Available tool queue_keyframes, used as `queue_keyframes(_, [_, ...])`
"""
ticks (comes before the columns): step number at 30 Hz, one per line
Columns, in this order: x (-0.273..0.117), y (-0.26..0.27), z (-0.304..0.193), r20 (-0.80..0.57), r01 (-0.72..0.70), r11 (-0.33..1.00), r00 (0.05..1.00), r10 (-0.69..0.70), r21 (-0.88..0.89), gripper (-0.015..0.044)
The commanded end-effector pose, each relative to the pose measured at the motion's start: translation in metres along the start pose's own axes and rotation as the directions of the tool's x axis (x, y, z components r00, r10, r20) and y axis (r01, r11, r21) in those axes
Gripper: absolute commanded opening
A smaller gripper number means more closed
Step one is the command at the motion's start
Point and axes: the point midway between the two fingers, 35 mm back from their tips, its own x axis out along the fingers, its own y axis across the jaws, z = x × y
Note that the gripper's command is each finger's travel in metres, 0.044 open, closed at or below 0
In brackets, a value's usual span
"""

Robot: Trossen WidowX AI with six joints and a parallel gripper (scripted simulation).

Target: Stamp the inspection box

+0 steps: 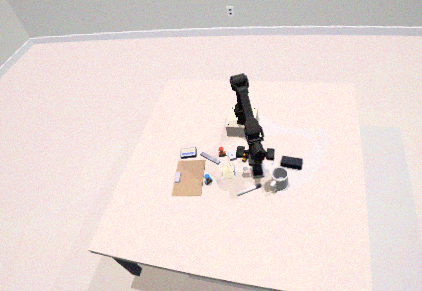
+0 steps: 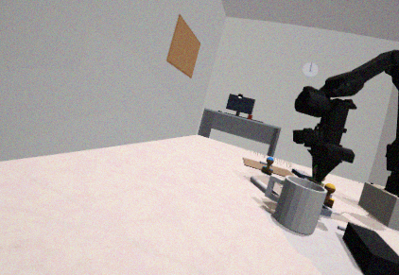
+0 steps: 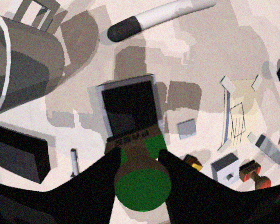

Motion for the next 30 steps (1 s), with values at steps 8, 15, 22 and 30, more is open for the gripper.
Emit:
queue_keyframes(8, [0.008,0.001,0.000,-0.001,0.013,1.000,1.000,-0.013,0.003,0.0000])
queue_keyframes(15, [0.012,0.001,0.000,-0.001,0.019,1.000,1.000,-0.019,0.003,0.0000])
queue_keyframes(22, [0.017,0.002,0.000,-0.002,0.025,1.000,1.000,-0.025,0.002,0.0000])
queue_keyframes(30, [0.022,0.002,0.000,-0.002,0.032,0.999,0.999,-0.032,0.001,0.0000])
